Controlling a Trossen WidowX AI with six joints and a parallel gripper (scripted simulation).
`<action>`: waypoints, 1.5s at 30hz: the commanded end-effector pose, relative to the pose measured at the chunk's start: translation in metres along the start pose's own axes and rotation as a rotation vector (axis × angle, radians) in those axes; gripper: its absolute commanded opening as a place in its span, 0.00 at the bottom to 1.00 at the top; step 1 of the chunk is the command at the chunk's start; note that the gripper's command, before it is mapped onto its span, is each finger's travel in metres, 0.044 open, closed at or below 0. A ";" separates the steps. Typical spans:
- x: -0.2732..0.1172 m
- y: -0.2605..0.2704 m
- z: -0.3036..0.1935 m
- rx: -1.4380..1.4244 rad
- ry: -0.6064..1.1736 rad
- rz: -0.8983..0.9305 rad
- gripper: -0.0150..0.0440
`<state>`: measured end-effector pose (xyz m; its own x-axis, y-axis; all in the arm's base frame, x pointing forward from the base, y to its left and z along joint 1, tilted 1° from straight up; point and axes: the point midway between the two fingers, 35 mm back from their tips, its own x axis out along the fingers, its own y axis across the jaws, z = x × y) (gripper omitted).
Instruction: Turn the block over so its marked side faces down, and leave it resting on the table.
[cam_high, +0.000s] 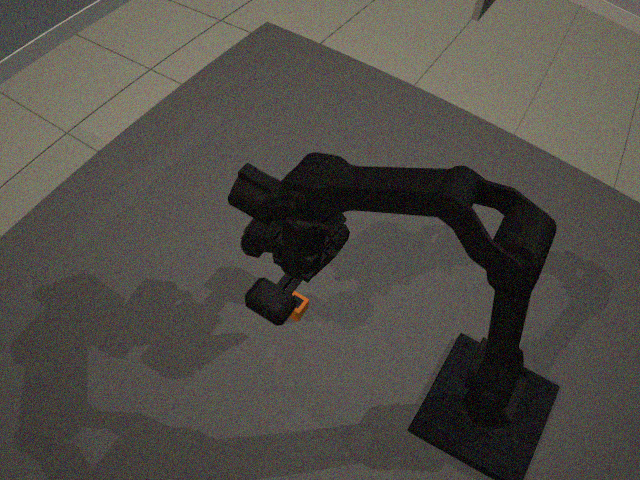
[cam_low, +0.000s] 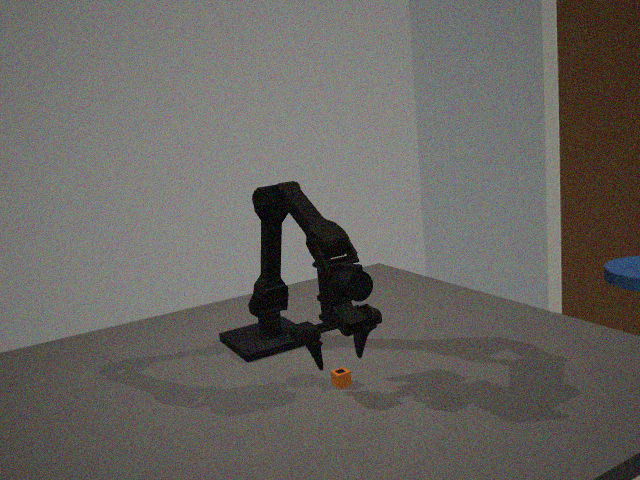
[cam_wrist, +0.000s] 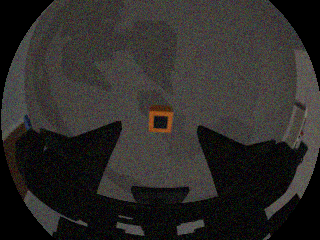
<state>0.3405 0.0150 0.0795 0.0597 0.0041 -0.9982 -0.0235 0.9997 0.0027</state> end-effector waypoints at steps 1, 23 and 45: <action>0.007 -0.001 -0.002 -0.007 0.006 -0.005 1.00; 0.036 -0.001 -0.002 -0.007 0.006 -0.005 0.87; 0.036 -0.001 -0.002 -0.007 0.006 -0.005 0.32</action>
<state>0.3408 0.0149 0.0447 0.0542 0.0031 -0.9985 -0.0239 0.9997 0.0018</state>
